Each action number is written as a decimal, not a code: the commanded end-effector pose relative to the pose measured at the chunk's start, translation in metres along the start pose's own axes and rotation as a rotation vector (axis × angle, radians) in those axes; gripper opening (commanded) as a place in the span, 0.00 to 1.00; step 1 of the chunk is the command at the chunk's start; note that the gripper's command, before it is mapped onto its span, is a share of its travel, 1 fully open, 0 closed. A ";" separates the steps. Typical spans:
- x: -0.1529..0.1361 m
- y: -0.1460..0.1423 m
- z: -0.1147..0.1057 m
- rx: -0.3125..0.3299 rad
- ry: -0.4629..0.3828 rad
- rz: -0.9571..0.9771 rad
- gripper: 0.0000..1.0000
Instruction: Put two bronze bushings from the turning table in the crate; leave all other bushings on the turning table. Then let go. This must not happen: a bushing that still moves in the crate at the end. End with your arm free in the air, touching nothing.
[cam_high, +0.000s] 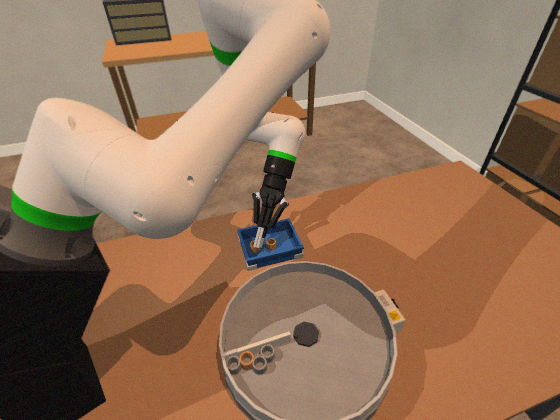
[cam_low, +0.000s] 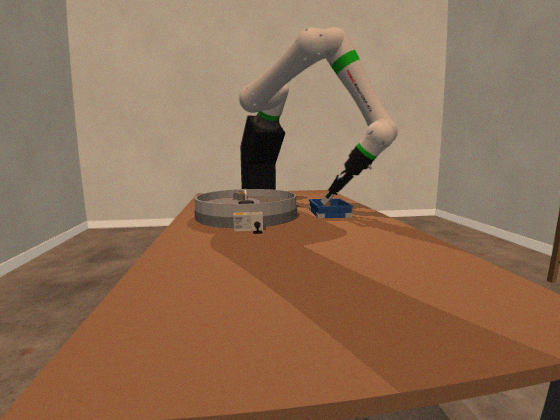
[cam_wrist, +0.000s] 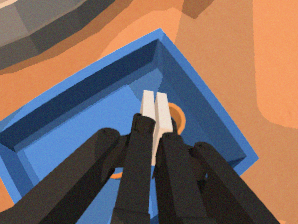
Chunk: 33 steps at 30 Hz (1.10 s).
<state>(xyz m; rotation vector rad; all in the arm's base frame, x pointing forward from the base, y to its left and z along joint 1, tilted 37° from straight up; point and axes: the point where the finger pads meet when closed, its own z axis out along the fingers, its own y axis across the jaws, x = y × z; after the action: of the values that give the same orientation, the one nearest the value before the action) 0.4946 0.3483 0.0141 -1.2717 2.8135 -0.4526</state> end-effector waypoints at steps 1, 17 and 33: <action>0.000 0.000 0.000 0.000 0.000 0.000 0.00; -0.001 0.000 0.000 0.000 0.000 0.000 0.00; -0.003 0.000 0.004 0.000 0.000 0.000 0.00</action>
<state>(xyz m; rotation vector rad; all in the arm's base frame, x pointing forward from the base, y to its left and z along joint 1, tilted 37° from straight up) 0.4971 0.3496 0.0104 -1.2717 2.8135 -0.4526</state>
